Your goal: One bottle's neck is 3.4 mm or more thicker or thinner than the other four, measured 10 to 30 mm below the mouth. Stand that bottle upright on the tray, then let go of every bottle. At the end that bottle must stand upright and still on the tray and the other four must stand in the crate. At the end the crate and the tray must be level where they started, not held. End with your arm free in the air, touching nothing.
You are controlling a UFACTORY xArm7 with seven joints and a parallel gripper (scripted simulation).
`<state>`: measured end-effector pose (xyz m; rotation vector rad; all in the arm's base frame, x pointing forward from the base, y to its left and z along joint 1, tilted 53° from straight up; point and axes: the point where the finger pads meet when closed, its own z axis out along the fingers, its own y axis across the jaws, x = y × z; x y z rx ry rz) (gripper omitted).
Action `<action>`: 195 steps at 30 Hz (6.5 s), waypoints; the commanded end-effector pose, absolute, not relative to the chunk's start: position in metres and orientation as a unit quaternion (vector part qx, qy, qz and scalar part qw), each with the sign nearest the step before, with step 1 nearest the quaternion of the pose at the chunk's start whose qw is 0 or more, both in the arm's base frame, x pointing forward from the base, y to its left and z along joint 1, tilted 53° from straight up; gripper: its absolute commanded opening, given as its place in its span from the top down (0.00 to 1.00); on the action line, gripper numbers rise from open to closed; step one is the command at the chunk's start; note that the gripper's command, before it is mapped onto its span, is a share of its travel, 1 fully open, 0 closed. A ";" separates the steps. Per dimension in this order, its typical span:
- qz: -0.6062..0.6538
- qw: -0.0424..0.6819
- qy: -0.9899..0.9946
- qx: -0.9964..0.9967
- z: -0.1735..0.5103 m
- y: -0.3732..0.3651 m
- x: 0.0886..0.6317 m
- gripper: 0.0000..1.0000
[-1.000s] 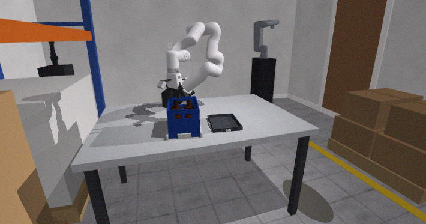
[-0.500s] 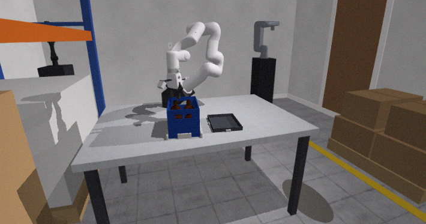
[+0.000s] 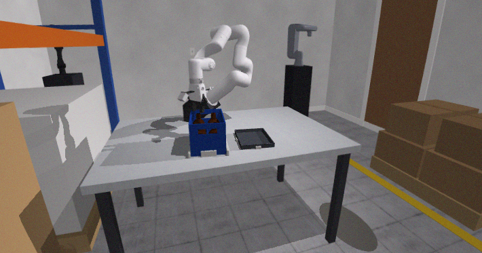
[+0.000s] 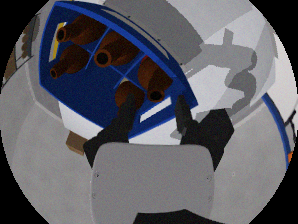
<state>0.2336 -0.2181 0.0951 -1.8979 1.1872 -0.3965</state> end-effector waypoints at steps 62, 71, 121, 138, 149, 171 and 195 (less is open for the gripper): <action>-0.159 0.420 0.475 -0.757 0.075 -0.204 0.255 1.00; -0.159 0.420 0.475 -0.757 0.075 -0.204 0.255 1.00; -0.159 0.420 0.475 -0.757 0.075 -0.204 0.255 0.35; -0.159 0.420 0.475 -0.757 0.076 -0.204 0.254 0.35; -0.159 0.420 0.475 -0.757 0.087 -0.213 0.242 0.35; -0.159 0.420 0.475 -0.757 0.121 -0.240 0.206 0.35; -0.159 0.420 0.475 -0.757 0.126 -0.245 0.201 1.00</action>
